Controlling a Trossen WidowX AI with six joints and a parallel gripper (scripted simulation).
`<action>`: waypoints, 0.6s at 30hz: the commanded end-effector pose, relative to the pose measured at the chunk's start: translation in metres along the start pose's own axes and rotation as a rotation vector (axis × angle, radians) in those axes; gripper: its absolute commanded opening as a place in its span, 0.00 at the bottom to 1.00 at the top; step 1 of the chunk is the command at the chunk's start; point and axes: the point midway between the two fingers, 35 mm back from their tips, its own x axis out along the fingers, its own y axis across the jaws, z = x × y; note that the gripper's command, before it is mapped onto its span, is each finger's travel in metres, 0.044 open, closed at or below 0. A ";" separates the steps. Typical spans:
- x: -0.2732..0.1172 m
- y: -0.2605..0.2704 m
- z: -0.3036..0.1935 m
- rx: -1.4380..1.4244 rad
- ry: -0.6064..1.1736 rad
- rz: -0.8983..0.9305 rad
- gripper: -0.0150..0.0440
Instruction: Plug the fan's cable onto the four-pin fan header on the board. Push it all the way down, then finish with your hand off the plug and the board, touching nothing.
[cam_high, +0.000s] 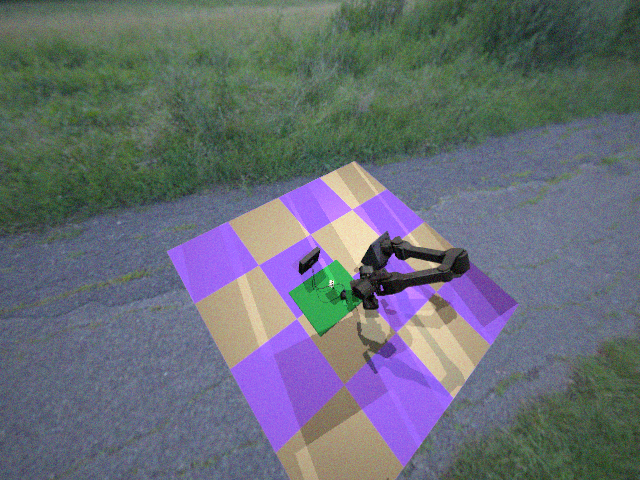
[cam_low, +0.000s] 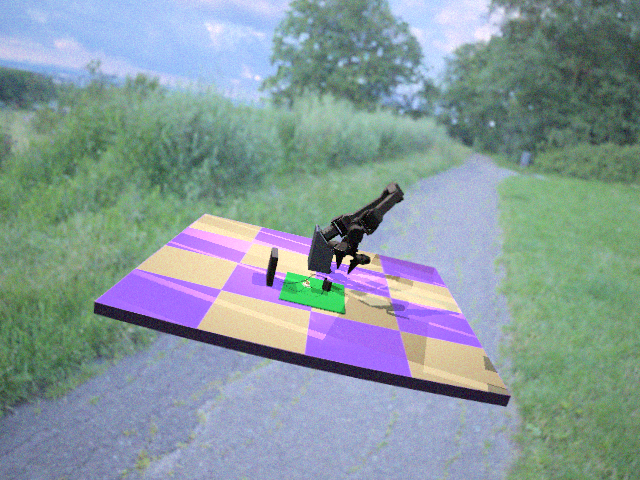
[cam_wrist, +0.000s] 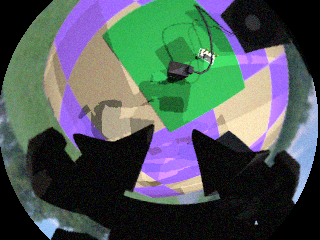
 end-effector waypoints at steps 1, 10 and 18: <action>-0.003 0.001 0.003 -0.047 -0.001 0.001 0.82; -0.043 0.006 0.045 -0.693 -0.014 0.017 1.00; -0.079 0.001 0.076 -1.301 -0.024 0.031 1.00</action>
